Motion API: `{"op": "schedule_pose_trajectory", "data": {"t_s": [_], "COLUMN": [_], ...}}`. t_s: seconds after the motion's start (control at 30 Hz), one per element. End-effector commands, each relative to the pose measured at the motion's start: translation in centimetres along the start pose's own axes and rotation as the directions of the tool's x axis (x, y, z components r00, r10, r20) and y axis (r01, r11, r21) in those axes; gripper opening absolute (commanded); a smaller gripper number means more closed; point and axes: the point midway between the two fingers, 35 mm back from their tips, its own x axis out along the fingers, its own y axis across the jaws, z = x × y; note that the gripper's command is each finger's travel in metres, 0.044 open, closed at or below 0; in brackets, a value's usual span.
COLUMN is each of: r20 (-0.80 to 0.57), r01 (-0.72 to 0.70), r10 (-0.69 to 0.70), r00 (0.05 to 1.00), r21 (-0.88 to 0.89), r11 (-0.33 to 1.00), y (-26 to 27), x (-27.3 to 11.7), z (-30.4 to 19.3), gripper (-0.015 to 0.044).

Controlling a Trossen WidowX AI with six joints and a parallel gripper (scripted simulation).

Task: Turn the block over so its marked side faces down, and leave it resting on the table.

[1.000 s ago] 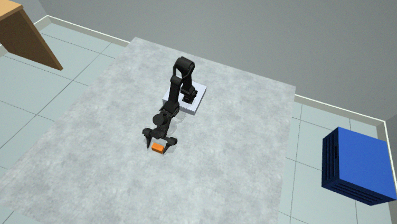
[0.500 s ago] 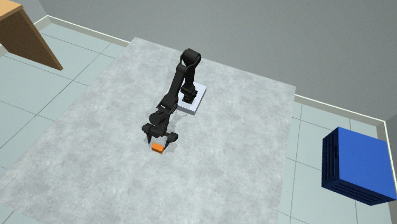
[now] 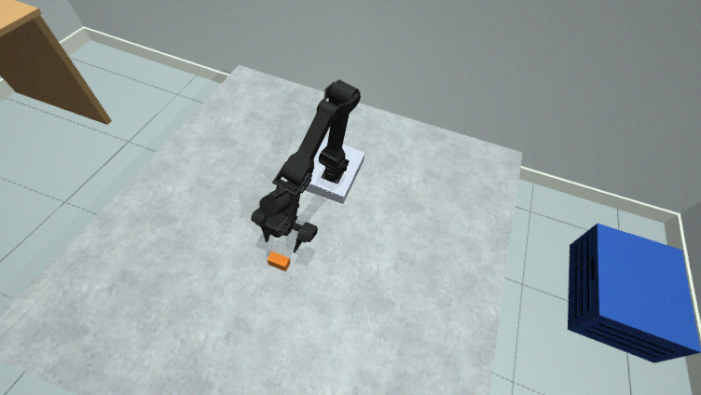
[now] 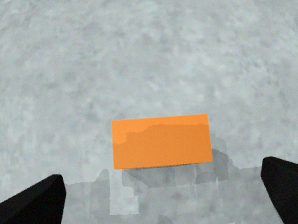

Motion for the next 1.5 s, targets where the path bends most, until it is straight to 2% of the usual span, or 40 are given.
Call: {"op": "schedule_pose_trajectory", "data": {"t_s": [0.0,0.43,0.7,0.87,1.47], "r20": [-0.096,-0.477,-0.481,-0.481,-0.481], "r01": [0.005,0.006,0.006,0.006,0.006], "r10": [-0.006,-0.010,-0.010,-0.010,-0.010], "r00": [0.995,0.879,0.877,0.877,0.876], "r21": [-0.004,-0.009,-0.009,-0.009,-0.009], "r11": [1.000,1.000,1.000,1.000,1.000], "y": [-0.2,-0.1,-0.1,-0.1,-0.2], "x": [-0.1,-0.6,-0.6,2.5,4.4], "z": [1.4,4.6,4.6,2.9,1.7], "gripper": [0.0440,0.0440,0.0440,0.0440,0.0440]}}
